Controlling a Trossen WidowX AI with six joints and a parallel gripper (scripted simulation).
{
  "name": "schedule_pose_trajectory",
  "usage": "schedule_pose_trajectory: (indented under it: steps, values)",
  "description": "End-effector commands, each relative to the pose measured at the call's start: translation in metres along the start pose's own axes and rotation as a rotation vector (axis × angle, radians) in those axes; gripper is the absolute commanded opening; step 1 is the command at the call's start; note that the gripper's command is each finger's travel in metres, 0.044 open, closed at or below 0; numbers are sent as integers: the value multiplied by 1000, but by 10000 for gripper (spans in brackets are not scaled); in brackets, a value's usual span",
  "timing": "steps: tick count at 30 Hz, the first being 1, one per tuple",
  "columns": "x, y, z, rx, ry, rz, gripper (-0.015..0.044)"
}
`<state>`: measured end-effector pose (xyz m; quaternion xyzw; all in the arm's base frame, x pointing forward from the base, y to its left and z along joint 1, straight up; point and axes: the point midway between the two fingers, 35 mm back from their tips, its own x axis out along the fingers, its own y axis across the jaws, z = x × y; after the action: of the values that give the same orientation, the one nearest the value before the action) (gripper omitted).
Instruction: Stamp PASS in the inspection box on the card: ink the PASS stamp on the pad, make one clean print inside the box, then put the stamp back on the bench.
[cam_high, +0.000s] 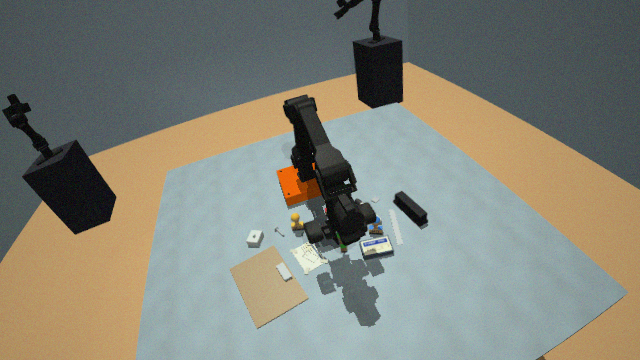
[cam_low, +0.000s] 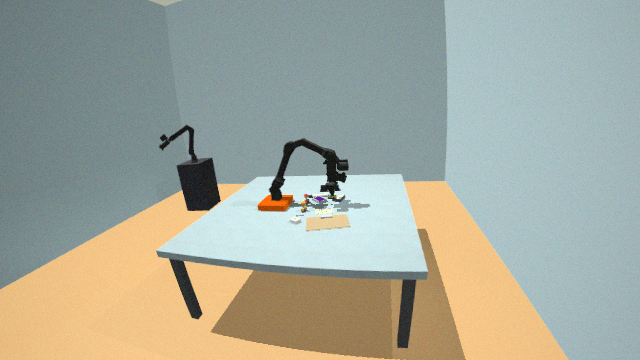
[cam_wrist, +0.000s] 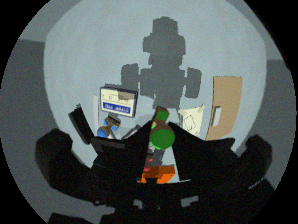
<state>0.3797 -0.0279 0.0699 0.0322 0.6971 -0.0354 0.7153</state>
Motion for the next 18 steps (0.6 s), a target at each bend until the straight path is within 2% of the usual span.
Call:
schedule_pose_trajectory:
  steps: [1,18]
  values:
    - [-5,0,1,3,-8,-3,0]
    - [-14,0,1,3,-7,-4,0]
